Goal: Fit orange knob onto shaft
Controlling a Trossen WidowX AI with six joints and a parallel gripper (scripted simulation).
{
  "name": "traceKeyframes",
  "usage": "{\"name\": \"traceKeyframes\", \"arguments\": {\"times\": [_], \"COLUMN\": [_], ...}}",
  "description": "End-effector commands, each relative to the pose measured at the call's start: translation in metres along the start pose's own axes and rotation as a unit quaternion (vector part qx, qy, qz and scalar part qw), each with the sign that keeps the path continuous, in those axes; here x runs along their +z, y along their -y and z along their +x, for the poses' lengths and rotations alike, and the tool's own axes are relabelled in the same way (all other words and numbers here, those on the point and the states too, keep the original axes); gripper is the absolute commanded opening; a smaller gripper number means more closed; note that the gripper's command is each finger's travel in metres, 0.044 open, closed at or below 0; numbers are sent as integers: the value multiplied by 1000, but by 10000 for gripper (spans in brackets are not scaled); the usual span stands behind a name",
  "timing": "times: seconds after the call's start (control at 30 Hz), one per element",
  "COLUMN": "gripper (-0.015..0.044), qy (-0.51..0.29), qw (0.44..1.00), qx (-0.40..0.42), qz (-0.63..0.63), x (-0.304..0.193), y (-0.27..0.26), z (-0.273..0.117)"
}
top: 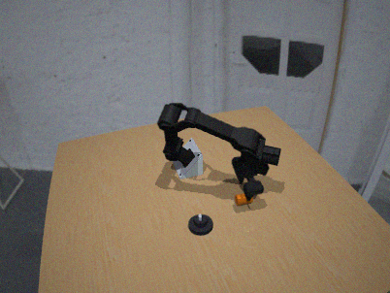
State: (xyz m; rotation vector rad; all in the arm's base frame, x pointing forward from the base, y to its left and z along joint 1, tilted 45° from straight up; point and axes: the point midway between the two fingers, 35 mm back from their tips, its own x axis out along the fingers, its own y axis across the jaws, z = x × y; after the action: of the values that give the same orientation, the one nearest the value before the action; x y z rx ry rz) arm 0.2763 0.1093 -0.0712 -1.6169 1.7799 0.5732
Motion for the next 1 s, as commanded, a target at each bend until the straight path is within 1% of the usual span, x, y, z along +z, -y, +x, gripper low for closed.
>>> {"name": "traceKeyframes", "arguments": {"times": [0.0, 0.87, 0.97], "gripper": [440, 440, 361], "qy": [0, -1, -1], "qw": [1000, 1000, 1000], "qx": [-2, -2, -2], "qz": [-2, -1, -1], "x": [0, 0, 0], "y": [0, 1, 1], "z": [5, 45, 45]}}
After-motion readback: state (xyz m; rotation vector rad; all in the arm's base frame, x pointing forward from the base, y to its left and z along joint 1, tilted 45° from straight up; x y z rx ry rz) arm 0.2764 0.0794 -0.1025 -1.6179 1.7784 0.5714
